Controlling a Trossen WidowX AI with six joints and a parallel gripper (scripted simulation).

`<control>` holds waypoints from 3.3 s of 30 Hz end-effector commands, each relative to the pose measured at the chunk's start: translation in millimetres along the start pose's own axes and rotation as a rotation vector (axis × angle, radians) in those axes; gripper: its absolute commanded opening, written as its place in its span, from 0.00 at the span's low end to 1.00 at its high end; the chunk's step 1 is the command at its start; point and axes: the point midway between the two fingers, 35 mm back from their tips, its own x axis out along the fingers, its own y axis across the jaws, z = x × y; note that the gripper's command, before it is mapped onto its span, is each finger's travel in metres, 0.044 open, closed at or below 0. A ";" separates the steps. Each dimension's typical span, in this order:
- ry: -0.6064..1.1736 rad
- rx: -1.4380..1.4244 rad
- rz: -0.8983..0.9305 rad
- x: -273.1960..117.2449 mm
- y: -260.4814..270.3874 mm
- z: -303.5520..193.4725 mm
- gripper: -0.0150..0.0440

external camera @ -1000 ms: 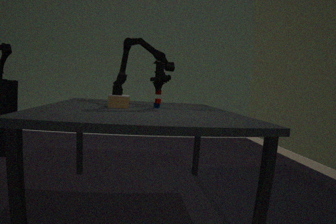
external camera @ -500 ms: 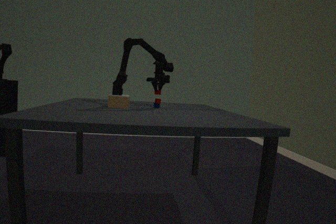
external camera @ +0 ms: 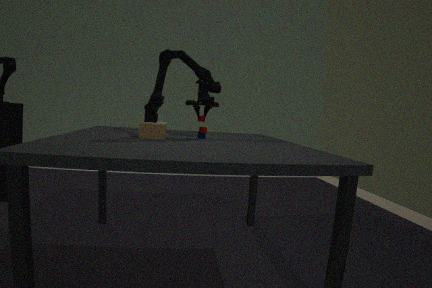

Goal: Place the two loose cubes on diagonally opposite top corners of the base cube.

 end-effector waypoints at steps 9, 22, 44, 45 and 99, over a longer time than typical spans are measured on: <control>-0.004 0.061 0.005 10.5 1.7 -3.7 0.43; -0.004 0.068 0.005 30.3 0.4 -3.8 0.43; -0.004 0.061 0.005 59.6 2.1 -3.8 0.43; -0.004 0.061 0.005 59.6 2.1 -3.8 0.43; 0.000 0.063 0.003 13.2 1.9 -4.6 0.60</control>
